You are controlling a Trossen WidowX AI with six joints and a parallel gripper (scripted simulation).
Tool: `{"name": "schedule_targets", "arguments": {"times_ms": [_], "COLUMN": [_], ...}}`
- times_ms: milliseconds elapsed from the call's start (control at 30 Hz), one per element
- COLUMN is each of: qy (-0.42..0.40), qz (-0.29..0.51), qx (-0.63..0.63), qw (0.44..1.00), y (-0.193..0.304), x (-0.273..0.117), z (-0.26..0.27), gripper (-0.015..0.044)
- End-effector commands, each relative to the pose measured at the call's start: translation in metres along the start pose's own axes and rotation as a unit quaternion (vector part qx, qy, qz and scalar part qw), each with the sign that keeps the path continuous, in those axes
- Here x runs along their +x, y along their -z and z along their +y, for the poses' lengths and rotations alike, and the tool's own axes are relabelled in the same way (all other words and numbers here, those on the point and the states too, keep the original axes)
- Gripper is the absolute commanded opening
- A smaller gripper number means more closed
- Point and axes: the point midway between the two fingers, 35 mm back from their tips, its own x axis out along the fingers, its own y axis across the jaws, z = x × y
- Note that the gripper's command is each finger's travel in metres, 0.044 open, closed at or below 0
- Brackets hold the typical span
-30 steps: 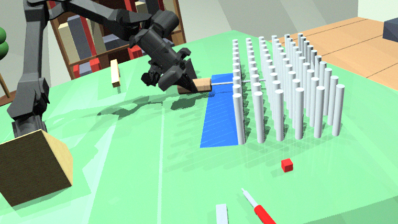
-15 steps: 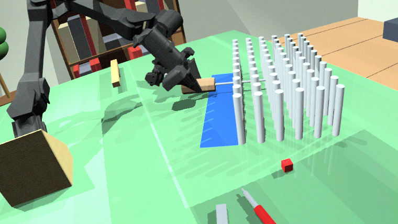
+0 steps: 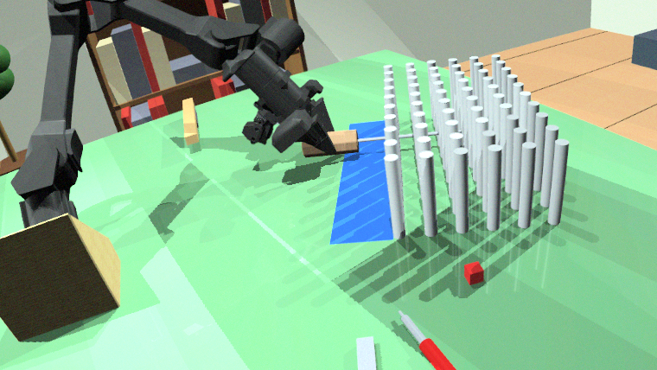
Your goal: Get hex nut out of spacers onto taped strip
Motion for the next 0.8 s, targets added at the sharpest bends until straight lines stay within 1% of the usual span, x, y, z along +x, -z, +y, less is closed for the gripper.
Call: {"name": "schedule_targets", "arguments": {"times_ms": [0, 200, 767], "qy": [-0.001, -0.002, -0.002], "qz": [0.004, 0.004, 0.004], "qx": [0.004, 0.006, 0.005], "qw": [1.0, 1.0, 1.0], "y": [-0.001, -0.004, -0.014], "x": [0.004, 0.008, 0.003], "z": [0.001, 0.003, 0.001], "gripper": [0.0, 0.0, 0.0]}}
